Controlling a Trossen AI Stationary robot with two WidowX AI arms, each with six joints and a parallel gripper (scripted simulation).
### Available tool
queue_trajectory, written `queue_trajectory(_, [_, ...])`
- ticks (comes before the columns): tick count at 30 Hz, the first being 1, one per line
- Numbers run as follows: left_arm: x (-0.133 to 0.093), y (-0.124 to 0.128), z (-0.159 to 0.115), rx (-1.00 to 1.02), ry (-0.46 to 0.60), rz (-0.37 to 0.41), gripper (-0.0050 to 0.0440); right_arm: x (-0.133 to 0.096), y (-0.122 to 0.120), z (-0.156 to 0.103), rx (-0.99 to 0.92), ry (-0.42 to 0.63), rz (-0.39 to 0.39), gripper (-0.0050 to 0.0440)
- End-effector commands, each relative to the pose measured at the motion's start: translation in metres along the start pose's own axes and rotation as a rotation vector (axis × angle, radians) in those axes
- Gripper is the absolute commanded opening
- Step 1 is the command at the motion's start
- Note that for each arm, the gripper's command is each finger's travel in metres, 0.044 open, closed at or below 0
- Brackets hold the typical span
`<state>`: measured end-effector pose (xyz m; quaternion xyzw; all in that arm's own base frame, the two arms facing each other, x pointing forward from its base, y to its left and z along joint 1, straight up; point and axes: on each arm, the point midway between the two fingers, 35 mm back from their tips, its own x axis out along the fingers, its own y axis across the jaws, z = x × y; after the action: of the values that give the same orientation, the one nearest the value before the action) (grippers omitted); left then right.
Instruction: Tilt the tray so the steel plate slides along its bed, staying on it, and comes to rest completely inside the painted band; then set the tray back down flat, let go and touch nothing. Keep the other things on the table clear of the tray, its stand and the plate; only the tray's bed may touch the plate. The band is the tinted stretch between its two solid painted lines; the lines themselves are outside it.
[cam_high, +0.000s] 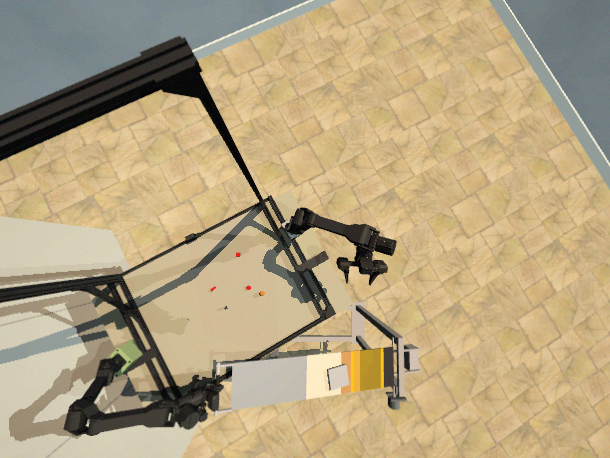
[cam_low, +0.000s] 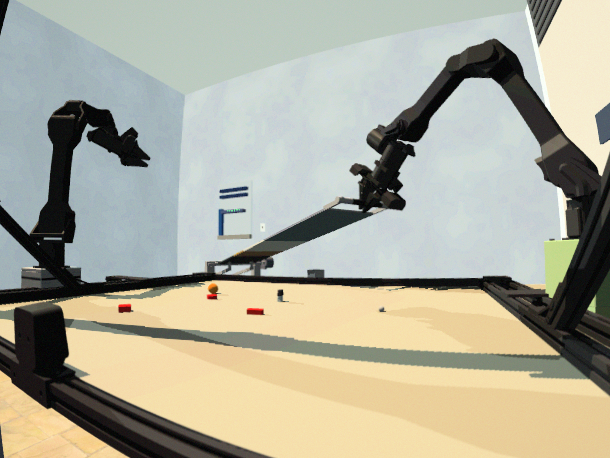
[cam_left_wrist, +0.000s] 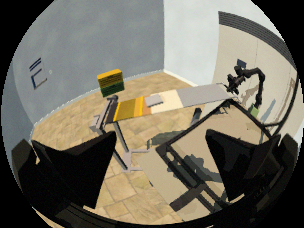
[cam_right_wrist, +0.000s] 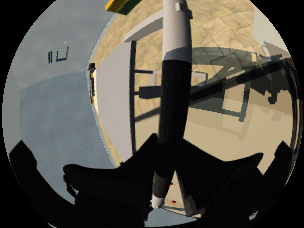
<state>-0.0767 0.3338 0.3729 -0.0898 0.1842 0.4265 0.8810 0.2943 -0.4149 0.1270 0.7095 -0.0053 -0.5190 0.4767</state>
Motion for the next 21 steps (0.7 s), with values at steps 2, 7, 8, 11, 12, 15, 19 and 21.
queue_trajectory(2, [-0.0005,-0.0001,0.0005,0.001,-0.003,0.0,0.044,-0.0167,0.0366,0.0009,-0.002,-0.008,0.109,0.0])
queue_trajectory(7, [-0.0005,-0.0001,0.0005,0.001,-0.003,0.0,0.044,-0.0181,0.039,0.0008,-0.002,-0.008,0.111,0.0])
queue_trajectory(8, [-0.0005,-0.0001,0.0005,0.001,-0.003,0.0,0.044,-0.0185,0.0395,0.0008,-0.002,-0.008,0.112,0.0])
queue_trajectory(11, [-0.0005,-0.0001,0.0005,0.001,-0.003,0.0,0.044,-0.0185,0.0396,0.0008,-0.002,-0.008,0.114,0.0])
queue_trajectory(12, [-0.0005,-0.0001,0.0005,0.001,-0.003,0.0,0.044,-0.0185,0.0396,0.0008,-0.002,-0.008,0.114,0.0])
queue_trajectory(15, [-0.0005,-0.0001,0.0005,0.001,-0.003,0.0,0.044,-0.0196,0.0413,0.0008,-0.002,-0.008,0.116,0.0])
queue_trajectory(19, [-0.0005,-0.0001,0.0005,0.001,-0.003,0.0,0.044,-0.0207,0.0431,0.0008,-0.002,-0.008,0.119,0.0])
queue_trajectory(21, [-0.0005,-0.0001,0.0005,0.001,-0.003,0.0,0.044,-0.0215,0.0444,0.0008,-0.002,-0.008,0.121,0.0])
